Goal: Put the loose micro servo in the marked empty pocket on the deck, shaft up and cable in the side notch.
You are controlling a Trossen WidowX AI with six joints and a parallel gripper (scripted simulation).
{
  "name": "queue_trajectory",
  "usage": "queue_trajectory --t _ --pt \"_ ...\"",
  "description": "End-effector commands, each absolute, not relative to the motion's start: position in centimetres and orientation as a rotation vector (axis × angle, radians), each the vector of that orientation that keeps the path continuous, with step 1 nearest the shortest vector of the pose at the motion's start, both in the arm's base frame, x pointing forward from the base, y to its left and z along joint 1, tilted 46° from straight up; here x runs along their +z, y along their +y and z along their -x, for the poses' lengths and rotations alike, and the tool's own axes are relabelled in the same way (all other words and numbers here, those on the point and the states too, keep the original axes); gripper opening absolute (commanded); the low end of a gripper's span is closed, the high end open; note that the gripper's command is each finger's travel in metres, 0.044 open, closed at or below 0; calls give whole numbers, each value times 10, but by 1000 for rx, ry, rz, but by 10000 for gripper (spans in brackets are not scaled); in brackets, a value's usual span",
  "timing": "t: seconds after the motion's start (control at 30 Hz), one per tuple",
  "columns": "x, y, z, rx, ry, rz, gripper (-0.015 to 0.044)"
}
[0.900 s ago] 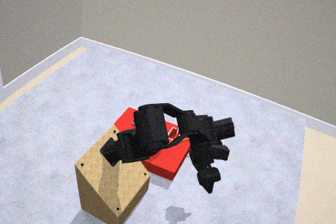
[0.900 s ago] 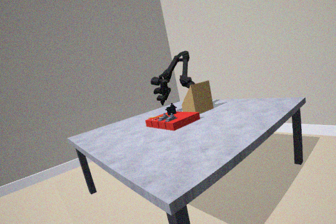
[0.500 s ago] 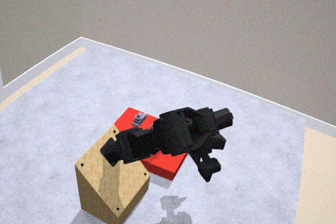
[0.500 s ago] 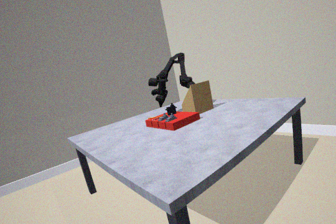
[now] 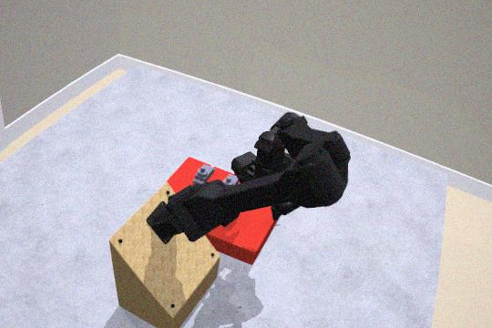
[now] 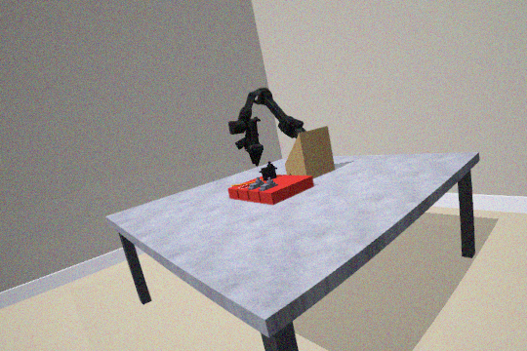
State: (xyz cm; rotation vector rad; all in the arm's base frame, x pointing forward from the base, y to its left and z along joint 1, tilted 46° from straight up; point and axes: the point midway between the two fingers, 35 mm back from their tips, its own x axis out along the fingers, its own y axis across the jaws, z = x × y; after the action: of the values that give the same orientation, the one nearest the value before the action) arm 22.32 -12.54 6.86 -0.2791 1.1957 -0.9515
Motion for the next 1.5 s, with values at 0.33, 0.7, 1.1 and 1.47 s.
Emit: queue_trajectory --t 0.33,0.7,1.1,1.47 --pt "29 -60 -233 -816 1392 420 440" --pt "13 -78 -232 -817 1391 421 440" --pt "1 -90 -231 -818 1391 422 440" --pt "0 -91 -231 -818 1391 422 204"
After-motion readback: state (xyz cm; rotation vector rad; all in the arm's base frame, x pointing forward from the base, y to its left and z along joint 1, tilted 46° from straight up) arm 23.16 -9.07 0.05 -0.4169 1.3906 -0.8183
